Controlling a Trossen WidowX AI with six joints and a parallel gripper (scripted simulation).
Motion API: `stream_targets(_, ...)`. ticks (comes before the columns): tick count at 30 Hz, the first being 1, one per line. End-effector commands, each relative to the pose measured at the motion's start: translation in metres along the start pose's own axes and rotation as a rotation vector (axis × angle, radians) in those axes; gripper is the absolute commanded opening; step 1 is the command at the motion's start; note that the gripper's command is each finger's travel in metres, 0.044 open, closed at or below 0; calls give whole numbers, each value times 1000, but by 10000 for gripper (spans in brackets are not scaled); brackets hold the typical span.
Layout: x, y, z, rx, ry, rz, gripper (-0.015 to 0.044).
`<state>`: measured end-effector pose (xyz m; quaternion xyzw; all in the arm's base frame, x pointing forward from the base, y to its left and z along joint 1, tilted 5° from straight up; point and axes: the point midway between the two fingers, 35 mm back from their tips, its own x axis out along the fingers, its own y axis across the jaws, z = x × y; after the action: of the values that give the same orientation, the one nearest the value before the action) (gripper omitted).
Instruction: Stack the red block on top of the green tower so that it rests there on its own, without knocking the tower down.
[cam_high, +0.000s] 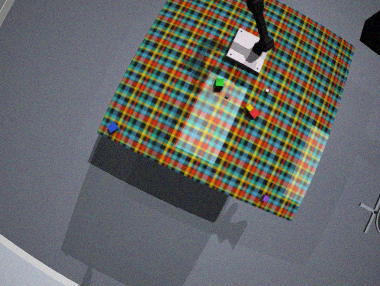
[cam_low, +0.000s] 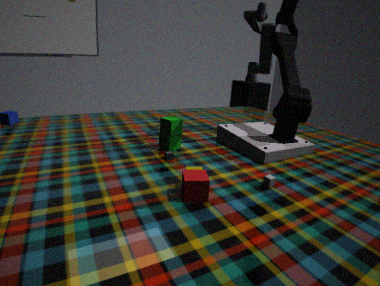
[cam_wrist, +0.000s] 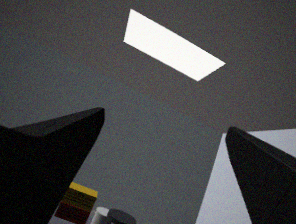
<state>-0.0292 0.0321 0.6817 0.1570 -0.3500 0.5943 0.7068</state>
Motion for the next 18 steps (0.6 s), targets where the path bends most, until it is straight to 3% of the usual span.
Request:
stream_targets(1, 2, -1, -3, -1, 8, -3, 426)
stream_targets(10, 57, -39, -126, -81, 352, -120, 440)
stream_targets(18, 75, -78, -217, -100, 580, -223, 440)
